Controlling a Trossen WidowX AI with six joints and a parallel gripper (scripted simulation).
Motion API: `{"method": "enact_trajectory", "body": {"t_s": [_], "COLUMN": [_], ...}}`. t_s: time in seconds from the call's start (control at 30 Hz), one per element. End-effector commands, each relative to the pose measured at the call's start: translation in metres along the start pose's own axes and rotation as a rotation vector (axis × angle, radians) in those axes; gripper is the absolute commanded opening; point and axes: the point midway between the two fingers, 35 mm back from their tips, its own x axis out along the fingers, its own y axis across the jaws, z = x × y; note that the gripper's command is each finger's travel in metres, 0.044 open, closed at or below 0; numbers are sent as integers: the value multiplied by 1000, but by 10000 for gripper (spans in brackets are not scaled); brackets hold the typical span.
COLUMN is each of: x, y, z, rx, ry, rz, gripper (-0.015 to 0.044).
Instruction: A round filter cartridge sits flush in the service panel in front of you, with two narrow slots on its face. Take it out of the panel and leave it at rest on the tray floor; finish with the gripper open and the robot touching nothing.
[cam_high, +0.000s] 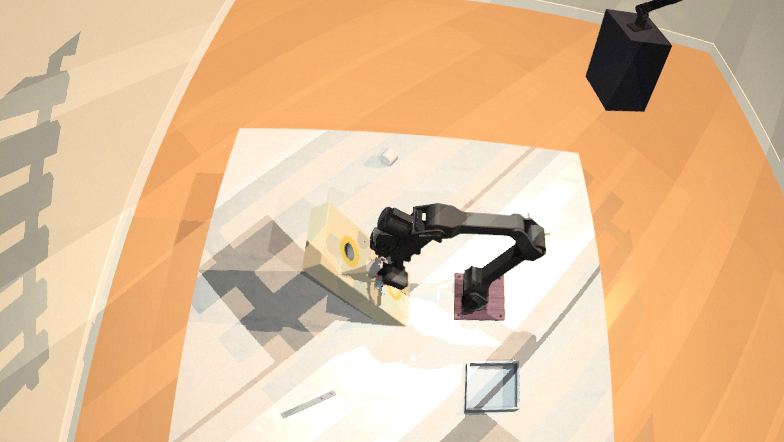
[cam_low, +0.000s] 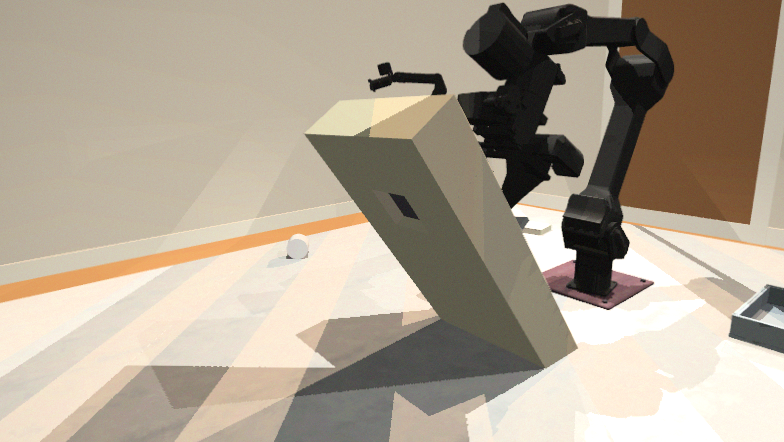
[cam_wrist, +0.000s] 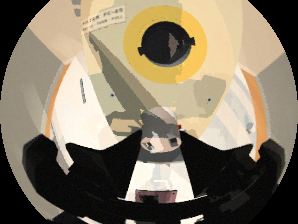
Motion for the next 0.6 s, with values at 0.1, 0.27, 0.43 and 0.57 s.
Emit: {"method": "enact_trajectory", "body": {"t_s": [0.1, 0.27, 0.43, 0.57], "x": [-9, -31, -54, -72], "y": [0, 0, 0, 0], "z": [17, 21, 23, 23], "rx": [0, 0, 0, 0], "ry": [-4, -4, -2, -1], "rz": [0, 0, 0, 0], "gripper": [0, 0, 0, 0]}}
